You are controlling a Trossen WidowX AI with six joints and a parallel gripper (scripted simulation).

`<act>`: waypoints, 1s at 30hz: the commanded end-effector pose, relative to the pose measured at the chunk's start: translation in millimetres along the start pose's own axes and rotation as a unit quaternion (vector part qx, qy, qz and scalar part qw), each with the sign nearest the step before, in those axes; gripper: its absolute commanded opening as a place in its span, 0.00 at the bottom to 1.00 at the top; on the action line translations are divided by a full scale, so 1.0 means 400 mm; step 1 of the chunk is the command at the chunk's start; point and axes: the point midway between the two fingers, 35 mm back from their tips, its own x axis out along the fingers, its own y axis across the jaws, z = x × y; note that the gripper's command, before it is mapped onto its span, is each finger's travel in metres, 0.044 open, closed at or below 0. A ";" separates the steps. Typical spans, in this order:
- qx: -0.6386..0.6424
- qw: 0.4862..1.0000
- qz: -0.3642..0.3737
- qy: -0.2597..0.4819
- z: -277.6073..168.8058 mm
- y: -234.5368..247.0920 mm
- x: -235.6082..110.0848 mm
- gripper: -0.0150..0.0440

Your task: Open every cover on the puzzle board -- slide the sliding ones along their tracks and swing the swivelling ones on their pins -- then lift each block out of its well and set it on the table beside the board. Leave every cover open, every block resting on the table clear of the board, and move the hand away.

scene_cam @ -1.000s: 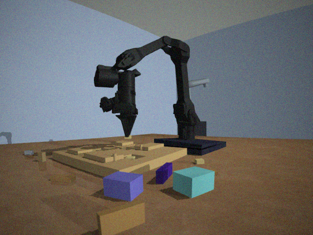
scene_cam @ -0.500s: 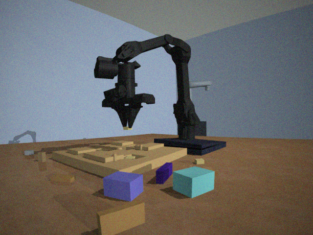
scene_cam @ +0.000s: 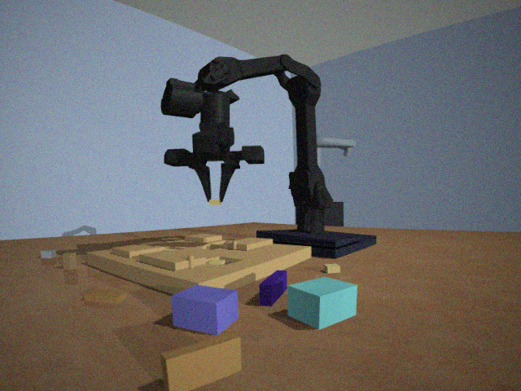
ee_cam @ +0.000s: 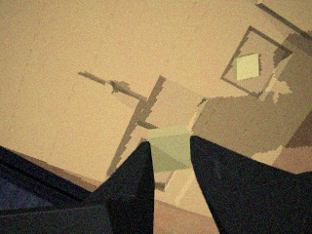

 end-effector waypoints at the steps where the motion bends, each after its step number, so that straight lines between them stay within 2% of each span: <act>1: -0.002 1.000 -0.002 -0.001 0.021 0.028 -0.004 0.39; 30: -0.002 1.000 0.000 -0.004 0.141 0.288 -0.009 0.39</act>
